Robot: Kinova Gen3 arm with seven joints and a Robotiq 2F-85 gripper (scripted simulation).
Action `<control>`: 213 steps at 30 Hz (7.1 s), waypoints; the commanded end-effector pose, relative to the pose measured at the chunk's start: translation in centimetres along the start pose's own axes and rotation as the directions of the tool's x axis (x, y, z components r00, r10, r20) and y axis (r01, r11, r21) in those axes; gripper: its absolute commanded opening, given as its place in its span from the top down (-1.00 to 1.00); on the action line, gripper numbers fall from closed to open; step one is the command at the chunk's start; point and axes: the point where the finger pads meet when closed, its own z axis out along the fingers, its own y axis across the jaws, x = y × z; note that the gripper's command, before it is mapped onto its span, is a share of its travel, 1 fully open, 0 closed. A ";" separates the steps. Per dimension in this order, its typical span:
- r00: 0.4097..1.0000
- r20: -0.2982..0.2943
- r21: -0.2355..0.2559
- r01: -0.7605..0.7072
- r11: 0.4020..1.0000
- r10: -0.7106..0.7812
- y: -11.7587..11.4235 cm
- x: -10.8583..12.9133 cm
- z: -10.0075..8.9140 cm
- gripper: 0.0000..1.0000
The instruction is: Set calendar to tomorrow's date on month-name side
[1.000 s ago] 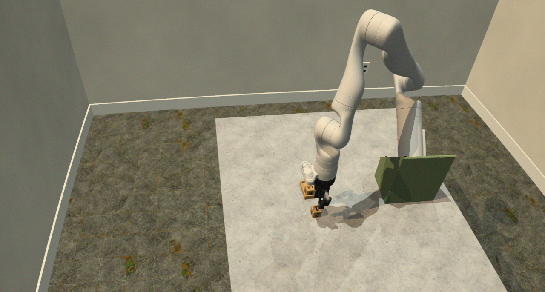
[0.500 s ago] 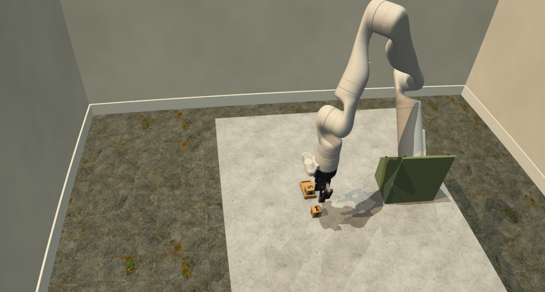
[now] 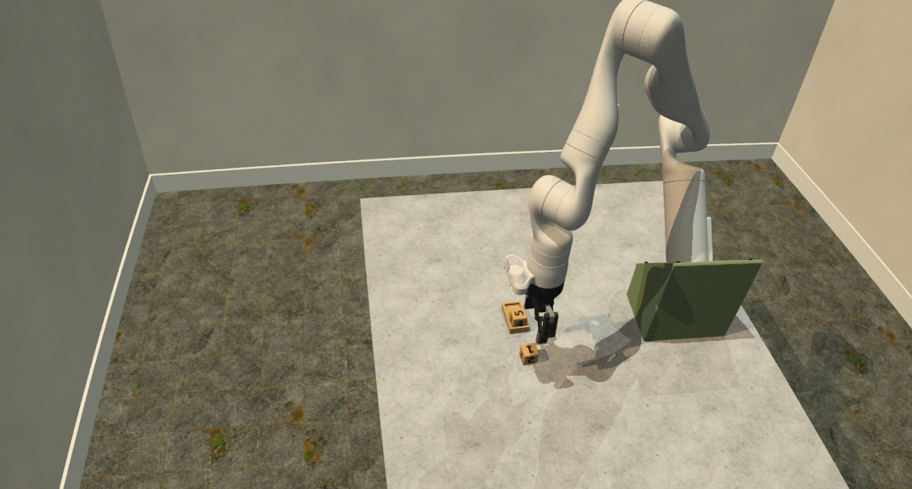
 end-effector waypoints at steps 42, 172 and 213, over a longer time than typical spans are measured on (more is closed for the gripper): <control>0.363 -0.002 -0.019 -0.932 0.362 0.932 0.3 -0.6 0.8 -1.00; 0.016 0.001 0.002 -1.000 0.016 1.000 0.0 -0.1 5.9 0.03; 0.016 0.001 0.002 -1.000 0.016 1.000 -0.1 0.0 5.9 0.03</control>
